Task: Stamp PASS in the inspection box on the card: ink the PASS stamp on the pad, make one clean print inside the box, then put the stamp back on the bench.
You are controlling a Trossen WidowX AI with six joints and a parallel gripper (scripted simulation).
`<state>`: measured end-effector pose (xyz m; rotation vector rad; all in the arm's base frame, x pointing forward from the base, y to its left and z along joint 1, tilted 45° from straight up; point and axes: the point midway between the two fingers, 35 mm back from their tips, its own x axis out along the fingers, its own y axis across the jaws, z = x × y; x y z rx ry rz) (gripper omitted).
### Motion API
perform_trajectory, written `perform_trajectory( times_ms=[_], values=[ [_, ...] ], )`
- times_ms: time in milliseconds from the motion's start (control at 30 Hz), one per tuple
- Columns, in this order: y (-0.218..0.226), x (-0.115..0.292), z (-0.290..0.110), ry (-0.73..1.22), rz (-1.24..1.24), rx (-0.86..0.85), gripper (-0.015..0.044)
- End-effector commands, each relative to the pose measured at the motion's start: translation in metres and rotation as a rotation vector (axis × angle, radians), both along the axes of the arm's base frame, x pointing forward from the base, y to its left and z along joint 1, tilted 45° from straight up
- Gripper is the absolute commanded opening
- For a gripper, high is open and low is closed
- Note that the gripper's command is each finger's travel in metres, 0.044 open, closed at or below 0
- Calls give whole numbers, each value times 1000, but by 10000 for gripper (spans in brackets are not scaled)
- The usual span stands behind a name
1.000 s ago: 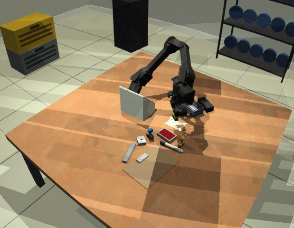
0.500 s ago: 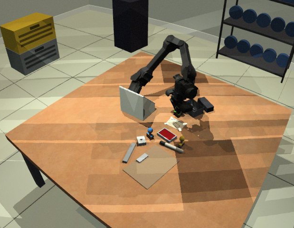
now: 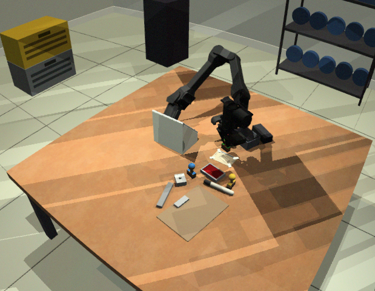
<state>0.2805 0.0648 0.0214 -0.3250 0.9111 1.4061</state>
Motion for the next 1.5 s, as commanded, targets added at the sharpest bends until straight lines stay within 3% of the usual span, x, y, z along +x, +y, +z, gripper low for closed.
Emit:
perform_trajectory(
  times_ms=[0,1467],
  values=[
    [3,-1,-2,6,-3,4,0],
    [23,-3,-23,8,-6,2,0]
  ],
)
